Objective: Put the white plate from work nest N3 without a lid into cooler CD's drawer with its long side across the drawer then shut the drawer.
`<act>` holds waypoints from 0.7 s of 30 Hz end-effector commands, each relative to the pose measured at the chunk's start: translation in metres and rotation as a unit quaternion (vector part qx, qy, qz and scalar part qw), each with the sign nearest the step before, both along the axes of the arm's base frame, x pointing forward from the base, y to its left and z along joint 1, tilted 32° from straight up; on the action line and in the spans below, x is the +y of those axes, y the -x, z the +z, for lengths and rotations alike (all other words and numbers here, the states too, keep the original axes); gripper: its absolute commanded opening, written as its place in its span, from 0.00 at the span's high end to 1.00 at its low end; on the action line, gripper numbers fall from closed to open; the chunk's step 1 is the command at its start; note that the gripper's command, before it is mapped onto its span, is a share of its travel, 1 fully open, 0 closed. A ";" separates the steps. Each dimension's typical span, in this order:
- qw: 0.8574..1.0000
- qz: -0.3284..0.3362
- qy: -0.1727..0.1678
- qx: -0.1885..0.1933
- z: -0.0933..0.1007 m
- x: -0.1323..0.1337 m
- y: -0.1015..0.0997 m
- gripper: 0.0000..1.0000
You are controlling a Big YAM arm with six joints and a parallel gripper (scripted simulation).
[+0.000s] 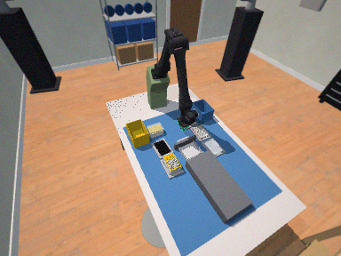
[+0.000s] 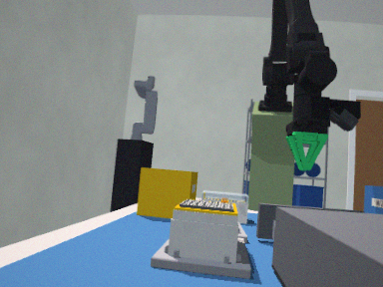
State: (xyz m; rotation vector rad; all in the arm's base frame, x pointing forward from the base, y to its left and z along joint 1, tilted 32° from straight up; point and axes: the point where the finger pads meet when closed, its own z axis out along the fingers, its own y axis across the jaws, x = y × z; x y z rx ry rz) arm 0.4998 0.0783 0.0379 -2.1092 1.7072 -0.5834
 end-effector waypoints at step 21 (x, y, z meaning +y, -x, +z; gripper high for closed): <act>0.999 -0.027 -0.018 0.009 -0.005 0.014 0.008 0.00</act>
